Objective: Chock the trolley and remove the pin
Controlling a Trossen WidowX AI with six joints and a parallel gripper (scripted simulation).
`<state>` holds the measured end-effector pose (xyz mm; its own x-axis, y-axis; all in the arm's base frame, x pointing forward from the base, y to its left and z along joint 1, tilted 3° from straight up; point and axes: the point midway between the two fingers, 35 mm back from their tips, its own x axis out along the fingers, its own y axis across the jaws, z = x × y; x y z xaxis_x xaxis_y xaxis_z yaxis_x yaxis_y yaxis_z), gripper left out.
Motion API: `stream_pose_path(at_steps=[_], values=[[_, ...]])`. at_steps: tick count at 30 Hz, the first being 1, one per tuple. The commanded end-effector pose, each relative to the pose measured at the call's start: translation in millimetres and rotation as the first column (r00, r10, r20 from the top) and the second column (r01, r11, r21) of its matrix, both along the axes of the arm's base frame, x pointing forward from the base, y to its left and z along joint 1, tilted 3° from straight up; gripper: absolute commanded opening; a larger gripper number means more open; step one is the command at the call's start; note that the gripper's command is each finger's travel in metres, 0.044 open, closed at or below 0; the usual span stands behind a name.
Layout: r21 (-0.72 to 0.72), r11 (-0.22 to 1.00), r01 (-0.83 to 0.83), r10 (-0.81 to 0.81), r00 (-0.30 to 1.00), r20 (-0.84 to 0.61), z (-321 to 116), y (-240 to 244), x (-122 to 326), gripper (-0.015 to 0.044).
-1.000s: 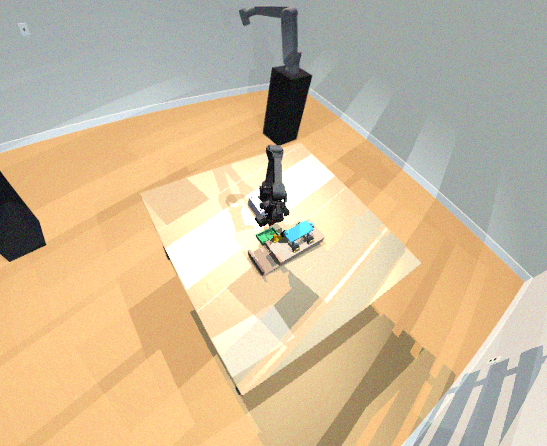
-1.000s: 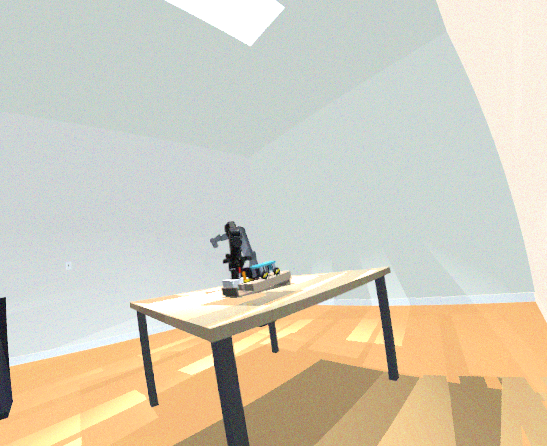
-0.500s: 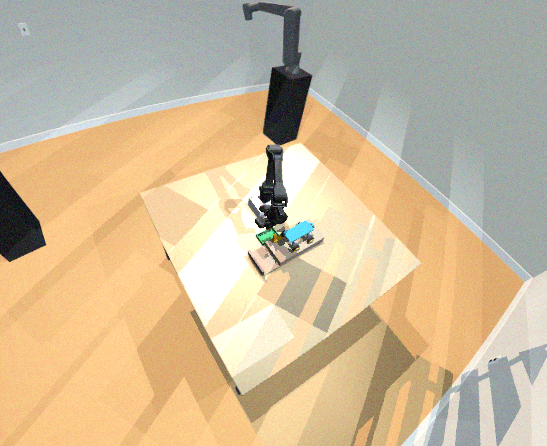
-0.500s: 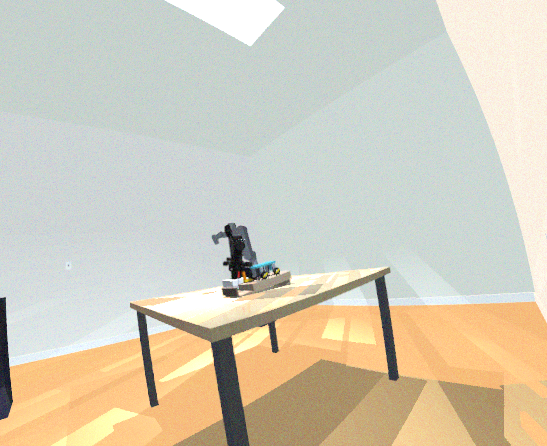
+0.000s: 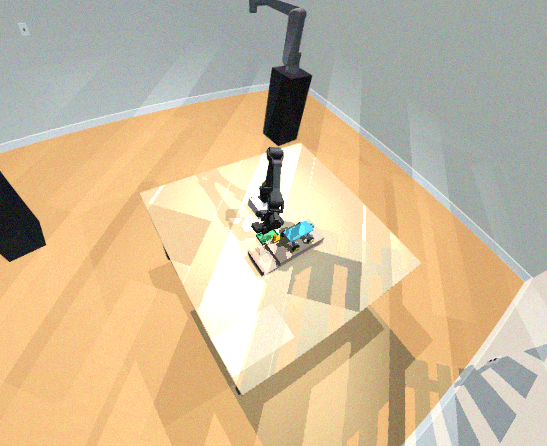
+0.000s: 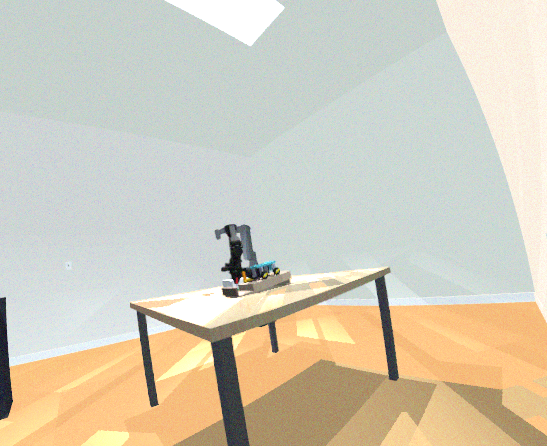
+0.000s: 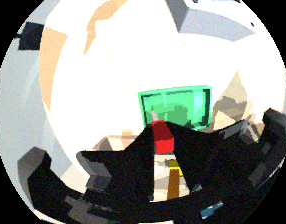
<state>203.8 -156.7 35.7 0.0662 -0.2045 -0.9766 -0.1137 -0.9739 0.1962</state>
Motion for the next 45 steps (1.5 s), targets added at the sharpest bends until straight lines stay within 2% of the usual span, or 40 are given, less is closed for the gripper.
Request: stream_pose_path(at_steps=[1, 5, 6, 45], values=[[0.000, 1.000, -0.006, 0.006, 1.000, -0.006, -3.1, -0.2, -0.6, 0.0079], [0.000, 1.000, -0.006, 0.006, 1.000, -0.006, -3.0, 2.3, 0.0, 0.0184], [0.000, 1.000, -0.006, 0.006, 1.000, -0.006, -3.1, 3.1, 0.2, 0.0190], [0.003, 1.000, -0.007, 0.007, 1.000, -0.005, -14.1, 27.3, 5.7, 0.0190]])
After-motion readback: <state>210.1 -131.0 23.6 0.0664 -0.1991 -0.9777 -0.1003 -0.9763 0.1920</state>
